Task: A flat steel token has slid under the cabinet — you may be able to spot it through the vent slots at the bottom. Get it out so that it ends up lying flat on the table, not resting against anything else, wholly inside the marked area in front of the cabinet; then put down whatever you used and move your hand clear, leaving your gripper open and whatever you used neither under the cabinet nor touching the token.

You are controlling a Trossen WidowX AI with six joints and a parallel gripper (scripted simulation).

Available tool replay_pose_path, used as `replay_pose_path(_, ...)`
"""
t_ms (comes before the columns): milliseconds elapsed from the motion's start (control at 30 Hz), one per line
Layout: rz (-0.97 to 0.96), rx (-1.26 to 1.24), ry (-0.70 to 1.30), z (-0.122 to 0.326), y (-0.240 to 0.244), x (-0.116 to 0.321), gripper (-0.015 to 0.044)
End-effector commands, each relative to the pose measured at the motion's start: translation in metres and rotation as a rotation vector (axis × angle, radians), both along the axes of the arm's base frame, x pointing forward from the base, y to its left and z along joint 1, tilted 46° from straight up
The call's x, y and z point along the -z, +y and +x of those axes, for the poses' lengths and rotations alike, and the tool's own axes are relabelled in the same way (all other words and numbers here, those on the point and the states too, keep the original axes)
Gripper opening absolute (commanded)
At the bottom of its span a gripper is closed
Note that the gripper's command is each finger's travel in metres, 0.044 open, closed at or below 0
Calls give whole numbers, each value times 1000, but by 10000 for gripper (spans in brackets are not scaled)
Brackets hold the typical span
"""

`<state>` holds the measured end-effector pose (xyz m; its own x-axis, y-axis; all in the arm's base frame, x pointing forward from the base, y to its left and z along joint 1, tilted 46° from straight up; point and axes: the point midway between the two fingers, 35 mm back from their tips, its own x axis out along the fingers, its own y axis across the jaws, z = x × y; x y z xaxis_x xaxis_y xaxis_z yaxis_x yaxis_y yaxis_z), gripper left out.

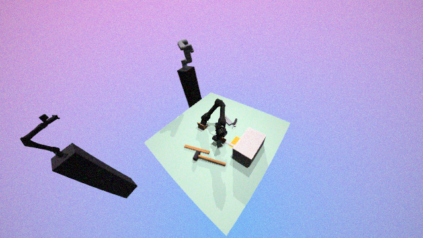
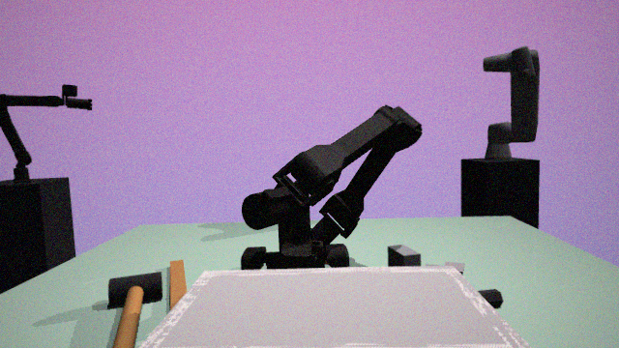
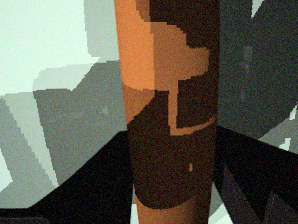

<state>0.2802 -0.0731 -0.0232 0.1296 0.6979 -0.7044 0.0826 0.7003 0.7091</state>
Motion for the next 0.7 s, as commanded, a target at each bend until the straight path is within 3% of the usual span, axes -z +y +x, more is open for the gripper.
replay_pose_path(0,0,-6,-2,-6,2,0,0)
replay_pose_path(667,0,-6,-1,-31,4,3,0)
